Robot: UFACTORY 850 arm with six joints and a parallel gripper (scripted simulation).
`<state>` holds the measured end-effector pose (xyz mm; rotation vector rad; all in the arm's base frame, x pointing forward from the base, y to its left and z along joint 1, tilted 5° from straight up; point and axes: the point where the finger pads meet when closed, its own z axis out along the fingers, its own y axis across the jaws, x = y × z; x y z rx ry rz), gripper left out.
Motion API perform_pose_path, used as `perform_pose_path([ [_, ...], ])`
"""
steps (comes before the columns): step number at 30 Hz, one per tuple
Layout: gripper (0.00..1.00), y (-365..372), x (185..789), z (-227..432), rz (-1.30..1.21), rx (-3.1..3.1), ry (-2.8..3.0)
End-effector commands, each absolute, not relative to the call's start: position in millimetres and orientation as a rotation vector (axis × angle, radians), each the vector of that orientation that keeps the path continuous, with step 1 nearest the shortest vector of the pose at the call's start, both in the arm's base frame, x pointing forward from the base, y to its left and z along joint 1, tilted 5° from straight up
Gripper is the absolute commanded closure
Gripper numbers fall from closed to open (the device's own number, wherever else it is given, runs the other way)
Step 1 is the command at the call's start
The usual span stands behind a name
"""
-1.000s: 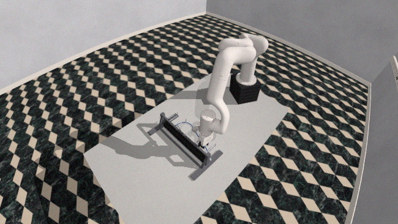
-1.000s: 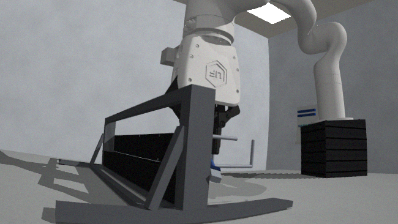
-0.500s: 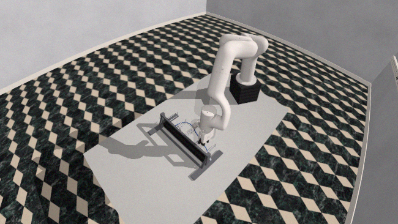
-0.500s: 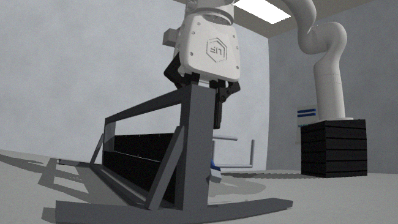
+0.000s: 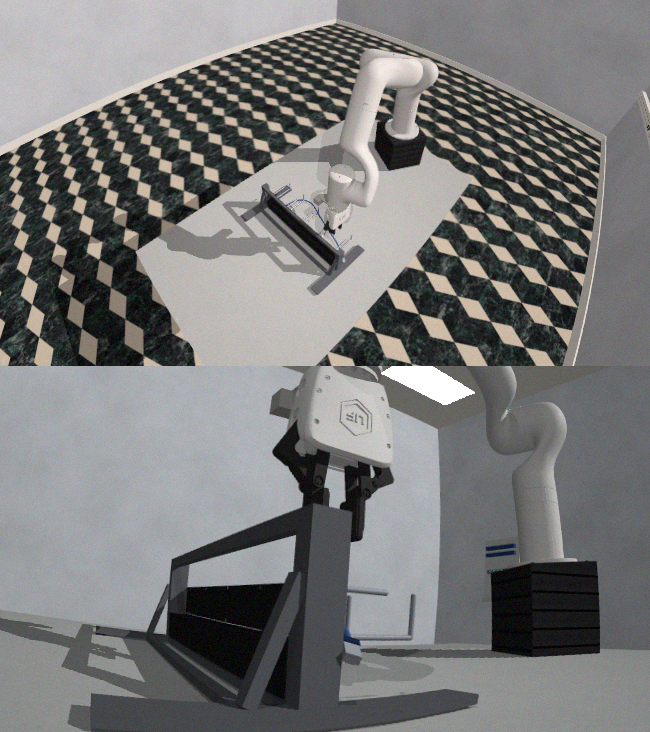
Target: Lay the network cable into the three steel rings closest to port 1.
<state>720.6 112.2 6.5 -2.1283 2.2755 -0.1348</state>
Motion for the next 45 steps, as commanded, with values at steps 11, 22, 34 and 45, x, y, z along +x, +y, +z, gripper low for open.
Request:
perform_pose_path([
  [11, 1.0, 112.6, 721.4, 10.7, -0.137, -2.127, 2.274],
  [22, 1.0, 112.6, 721.4, 10.7, -0.137, -2.127, 2.274],
  [34, 1.0, 112.6, 721.4, 10.7, -0.137, -2.127, 2.274],
  [45, 1.0, 112.6, 721.4, 10.7, -0.137, -2.127, 2.274],
])
